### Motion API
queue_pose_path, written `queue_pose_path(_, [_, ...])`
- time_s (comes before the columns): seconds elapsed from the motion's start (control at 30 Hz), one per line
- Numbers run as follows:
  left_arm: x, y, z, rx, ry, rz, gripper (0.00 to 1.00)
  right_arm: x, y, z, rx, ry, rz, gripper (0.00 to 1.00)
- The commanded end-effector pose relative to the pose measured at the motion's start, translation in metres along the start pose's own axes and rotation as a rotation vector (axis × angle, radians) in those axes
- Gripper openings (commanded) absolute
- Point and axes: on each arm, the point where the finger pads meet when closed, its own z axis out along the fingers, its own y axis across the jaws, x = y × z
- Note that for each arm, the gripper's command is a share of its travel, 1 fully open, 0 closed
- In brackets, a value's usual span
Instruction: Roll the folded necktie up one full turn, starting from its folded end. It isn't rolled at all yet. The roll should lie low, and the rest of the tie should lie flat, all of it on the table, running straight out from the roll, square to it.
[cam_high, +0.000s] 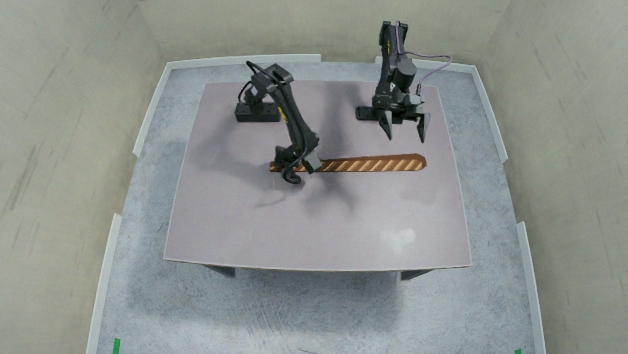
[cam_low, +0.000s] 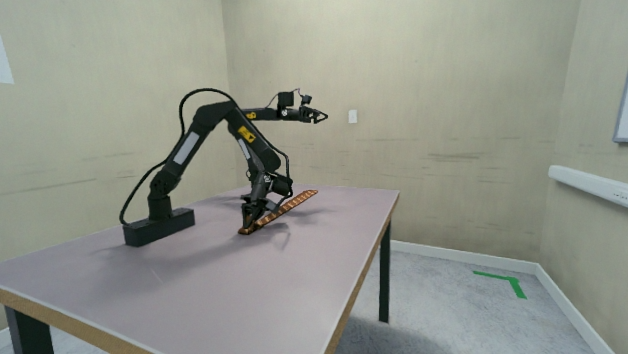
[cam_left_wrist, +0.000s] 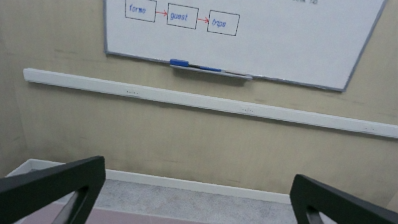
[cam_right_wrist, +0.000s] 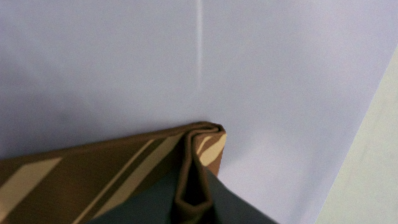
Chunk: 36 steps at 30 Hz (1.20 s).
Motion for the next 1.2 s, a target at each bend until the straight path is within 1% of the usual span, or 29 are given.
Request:
queue_pose_path(0.0, [-0.0280,-0.0012,-0.0010,0.010,-0.075,-0.011,1.00,-0.0079,0.0079,-0.0088,-0.023,-0.027,0.021,0.09])
queue_pose_path(1.17, [-0.0280,-0.0012,-0.0010,0.010,-0.075,-0.011,1.00,-0.0079,0.0079,-0.0088,-0.022,-0.040,0.004,0.09])
